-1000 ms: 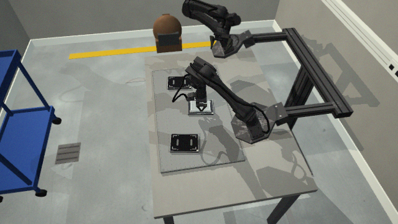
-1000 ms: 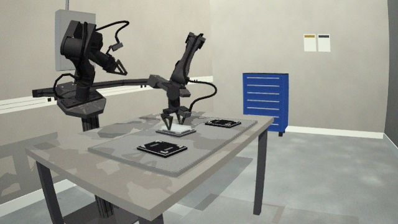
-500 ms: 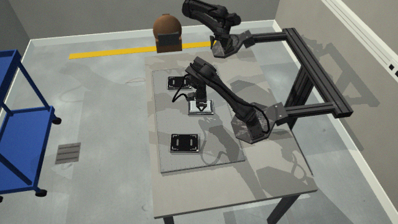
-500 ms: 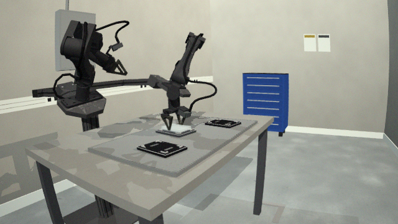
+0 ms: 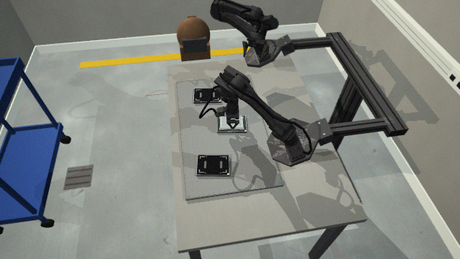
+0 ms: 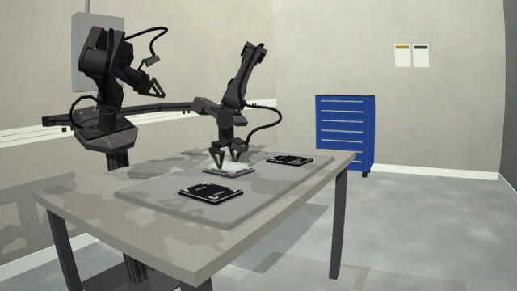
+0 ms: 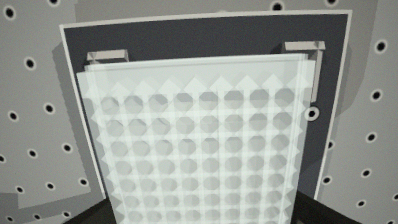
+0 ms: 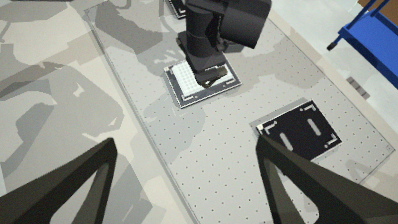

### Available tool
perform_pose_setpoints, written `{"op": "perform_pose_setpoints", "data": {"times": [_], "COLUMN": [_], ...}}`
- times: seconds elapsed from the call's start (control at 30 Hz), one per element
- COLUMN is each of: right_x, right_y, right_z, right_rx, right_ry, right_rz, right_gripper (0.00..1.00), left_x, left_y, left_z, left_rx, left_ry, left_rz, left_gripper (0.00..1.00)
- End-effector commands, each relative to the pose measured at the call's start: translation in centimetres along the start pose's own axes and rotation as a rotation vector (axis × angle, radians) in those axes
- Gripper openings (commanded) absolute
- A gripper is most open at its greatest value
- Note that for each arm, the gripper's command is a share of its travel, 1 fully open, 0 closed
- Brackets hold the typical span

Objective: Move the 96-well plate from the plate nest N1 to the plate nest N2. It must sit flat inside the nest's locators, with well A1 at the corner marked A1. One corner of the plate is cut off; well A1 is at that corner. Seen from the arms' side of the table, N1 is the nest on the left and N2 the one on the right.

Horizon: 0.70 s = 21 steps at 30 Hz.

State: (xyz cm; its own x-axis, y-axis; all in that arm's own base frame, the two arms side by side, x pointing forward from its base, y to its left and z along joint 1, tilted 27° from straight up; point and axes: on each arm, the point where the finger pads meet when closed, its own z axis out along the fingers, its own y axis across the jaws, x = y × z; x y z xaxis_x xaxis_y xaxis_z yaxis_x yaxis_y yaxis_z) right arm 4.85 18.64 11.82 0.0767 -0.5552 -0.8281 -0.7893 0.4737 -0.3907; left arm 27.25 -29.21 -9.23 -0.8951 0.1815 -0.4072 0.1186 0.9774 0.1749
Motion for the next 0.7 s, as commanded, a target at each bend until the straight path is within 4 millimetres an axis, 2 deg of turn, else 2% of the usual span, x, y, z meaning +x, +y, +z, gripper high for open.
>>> {"op": "perform_pose_setpoints", "data": {"times": [0.0, 0.43, 0.6, 0.67], "right_x": [-1.30, -1.30, -1.30, -1.30], "right_y": [-0.02, -0.02, -0.02, -0.02], "right_z": [-0.41, -0.41, -0.41, -0.41], "right_rx": [0.005, 0.005, 0.005, 0.005], "right_ry": [-0.028, -0.028, -0.028, -0.028], "right_rz": [0.014, 0.014, 0.014, 0.014], "right_gripper": [1.00, 1.00, 1.00, 1.00], "left_x": [0.18, -0.01, -0.24, -0.22], "left_y": [-0.87, -0.97, -0.54, -0.87], "left_z": [0.55, 0.41, -0.20, 0.31], "left_rx": [0.054, 0.053, 0.020, 0.034], "left_ry": [-0.009, -0.008, -0.013, -0.013], "left_rz": [0.025, 0.019, 0.004, 0.009], "left_gripper": [0.80, 0.80, 0.80, 0.80]}}
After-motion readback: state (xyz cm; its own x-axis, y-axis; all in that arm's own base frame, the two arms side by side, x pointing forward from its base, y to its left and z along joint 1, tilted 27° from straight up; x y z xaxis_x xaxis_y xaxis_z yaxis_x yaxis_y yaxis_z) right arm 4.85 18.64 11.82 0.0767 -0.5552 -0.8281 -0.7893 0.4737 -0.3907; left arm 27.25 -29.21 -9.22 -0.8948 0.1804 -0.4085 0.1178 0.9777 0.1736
